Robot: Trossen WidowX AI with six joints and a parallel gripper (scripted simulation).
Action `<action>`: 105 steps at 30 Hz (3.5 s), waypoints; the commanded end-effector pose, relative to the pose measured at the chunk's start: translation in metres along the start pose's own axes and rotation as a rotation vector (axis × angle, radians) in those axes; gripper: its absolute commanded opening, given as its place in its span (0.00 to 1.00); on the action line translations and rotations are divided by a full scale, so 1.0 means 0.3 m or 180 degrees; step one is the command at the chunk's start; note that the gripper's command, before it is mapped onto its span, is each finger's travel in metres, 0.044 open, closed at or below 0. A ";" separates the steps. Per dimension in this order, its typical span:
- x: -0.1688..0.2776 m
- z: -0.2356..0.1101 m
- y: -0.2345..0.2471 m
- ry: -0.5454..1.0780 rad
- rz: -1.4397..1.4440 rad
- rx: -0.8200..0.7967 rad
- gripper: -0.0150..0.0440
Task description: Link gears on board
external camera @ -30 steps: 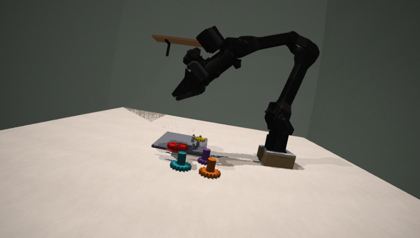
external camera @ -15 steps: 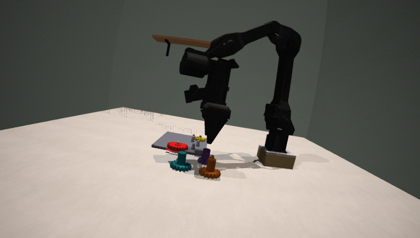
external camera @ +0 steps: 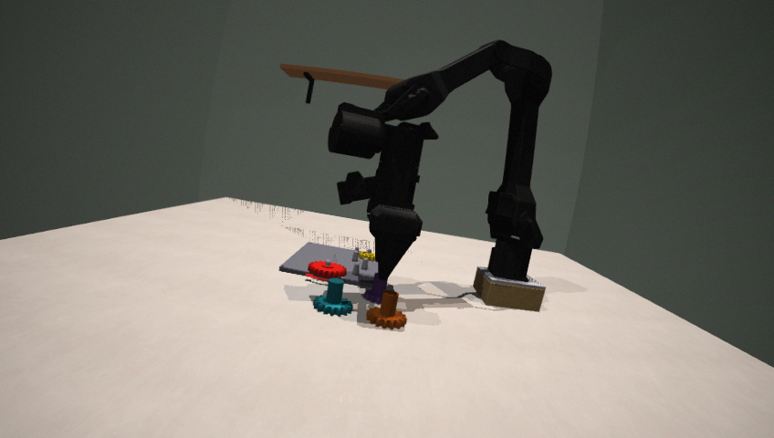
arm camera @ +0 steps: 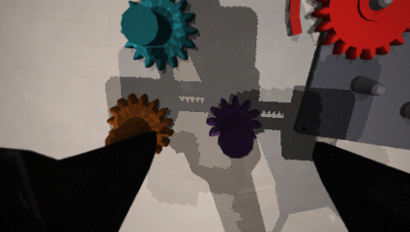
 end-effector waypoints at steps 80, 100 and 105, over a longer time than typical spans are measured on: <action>-0.034 -0.221 0.021 0.0008 0.0014 0.0027 0.25; -0.020 -0.373 0.013 0.0016 0.0007 0.0030 0.25; -0.013 -0.410 0.009 0.0018 0.0006 0.0031 0.25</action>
Point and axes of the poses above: the point midway between the two fingers, 35 mm back from their tips, its own z axis out along the fingers, its own y axis across the jaws, x = y × z, the point moved 5 cm from there along -z, back along the fingers, and after that the axes turned 13 degrees about z, right-handed, at the moved point
